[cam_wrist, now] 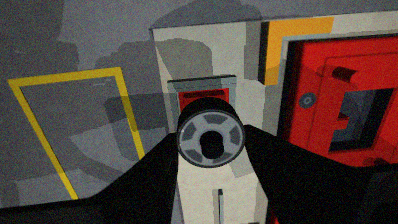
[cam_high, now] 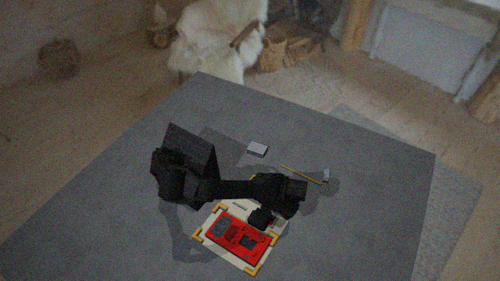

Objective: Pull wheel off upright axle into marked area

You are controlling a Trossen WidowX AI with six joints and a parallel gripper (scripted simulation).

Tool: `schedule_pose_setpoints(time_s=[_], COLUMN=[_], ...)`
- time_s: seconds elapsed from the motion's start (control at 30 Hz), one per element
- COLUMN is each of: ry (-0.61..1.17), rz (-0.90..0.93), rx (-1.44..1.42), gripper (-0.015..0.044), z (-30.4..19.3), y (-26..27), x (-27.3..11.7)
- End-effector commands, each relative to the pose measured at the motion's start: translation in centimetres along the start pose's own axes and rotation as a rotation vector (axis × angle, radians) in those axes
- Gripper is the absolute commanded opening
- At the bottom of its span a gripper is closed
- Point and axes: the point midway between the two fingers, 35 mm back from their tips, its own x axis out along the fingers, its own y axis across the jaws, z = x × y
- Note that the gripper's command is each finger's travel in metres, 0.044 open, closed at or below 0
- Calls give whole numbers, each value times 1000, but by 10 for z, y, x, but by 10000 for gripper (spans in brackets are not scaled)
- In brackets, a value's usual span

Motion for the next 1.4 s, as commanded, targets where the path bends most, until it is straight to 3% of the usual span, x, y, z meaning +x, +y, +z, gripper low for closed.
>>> schedule_pose_setpoints(time_s=[0.0,1.37], ry=[-2,-6], rz=[2,1], rx=[-1,-2], gripper=[0,0], z=[0,0], y=[0,1], x=[-4,-17])
